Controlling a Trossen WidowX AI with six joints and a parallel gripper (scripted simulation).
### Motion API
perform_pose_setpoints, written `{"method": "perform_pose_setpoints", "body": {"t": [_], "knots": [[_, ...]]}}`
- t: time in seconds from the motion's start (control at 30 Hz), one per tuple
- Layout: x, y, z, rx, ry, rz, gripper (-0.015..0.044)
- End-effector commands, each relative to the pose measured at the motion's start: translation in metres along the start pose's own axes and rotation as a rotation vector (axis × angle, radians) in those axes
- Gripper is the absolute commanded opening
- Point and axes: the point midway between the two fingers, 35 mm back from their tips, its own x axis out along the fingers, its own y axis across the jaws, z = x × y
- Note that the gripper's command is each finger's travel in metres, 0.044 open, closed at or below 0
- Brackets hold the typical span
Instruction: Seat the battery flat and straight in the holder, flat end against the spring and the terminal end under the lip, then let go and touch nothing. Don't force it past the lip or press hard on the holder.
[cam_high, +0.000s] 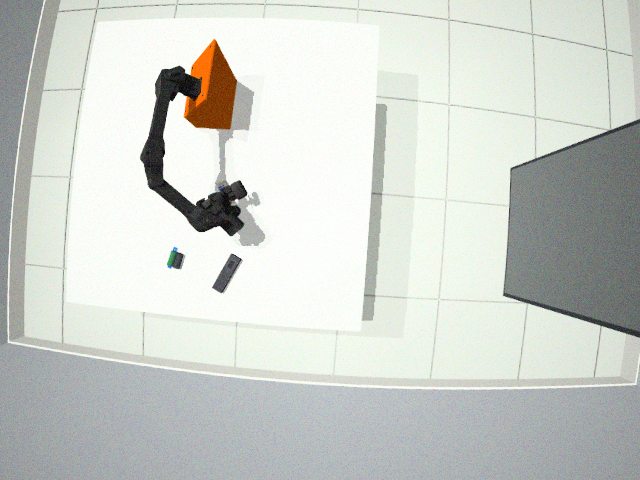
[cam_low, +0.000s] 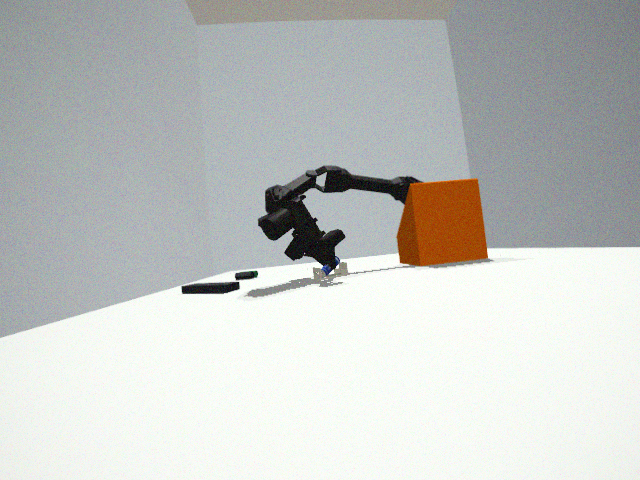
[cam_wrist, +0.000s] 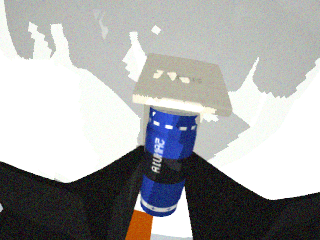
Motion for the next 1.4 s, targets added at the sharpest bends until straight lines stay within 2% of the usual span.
{"method": "perform_pose_setpoints", "body": {"t": [0.0, 0.57, 1.37], "knots": [[-0.0024, -0.0006, 0.0049, 0.011, -0.014, 0.004, 0.0085], [-0.0042, -0.0008, 0.0086, 0.012, -0.012, 0.012, 0.0085], [-0.0035, 0.0012, 0.0119, 0.007, -0.089, 0.035, 0.0085]]}}
